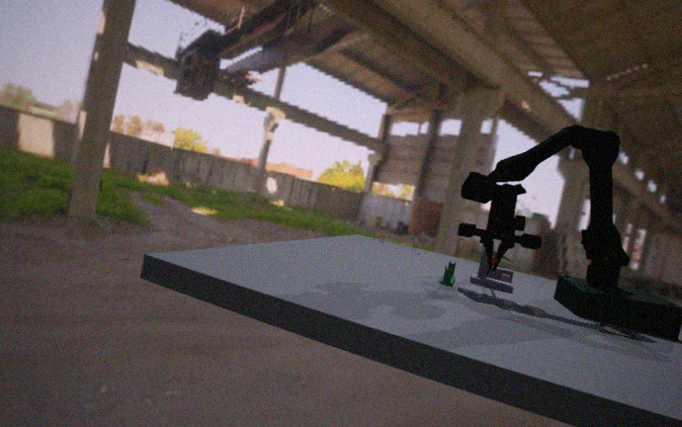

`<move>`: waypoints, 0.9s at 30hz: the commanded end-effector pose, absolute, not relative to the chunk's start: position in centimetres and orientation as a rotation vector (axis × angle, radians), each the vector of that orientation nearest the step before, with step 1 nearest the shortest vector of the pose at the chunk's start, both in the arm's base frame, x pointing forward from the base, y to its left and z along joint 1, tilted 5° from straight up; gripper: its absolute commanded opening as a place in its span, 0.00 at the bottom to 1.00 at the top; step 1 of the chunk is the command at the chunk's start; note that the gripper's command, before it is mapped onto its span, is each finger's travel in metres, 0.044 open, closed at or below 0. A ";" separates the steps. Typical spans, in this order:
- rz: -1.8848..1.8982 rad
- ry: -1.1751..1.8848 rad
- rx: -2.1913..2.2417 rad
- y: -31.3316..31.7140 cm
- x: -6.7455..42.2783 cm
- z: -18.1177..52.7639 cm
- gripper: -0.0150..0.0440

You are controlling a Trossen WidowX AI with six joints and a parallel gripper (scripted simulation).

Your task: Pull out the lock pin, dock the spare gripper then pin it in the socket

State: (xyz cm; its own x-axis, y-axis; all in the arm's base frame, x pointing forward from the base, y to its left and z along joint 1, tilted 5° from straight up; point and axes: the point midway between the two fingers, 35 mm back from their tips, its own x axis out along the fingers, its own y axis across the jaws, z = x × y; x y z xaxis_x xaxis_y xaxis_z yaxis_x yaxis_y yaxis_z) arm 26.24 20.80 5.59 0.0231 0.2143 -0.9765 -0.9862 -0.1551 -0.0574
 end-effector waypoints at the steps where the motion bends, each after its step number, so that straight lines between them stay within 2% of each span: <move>1: 1.380 0.945 -1.181 21.1 26.4 5.8 0.25; 27: 1.399 0.963 -1.179 21.4 25.5 8.7 0.25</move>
State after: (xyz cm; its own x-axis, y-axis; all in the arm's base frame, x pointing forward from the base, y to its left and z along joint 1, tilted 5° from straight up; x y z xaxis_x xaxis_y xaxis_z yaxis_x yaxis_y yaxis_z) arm 25.52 21.38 8.06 0.0003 0.2002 -0.9797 -0.9872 -0.1562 -0.0322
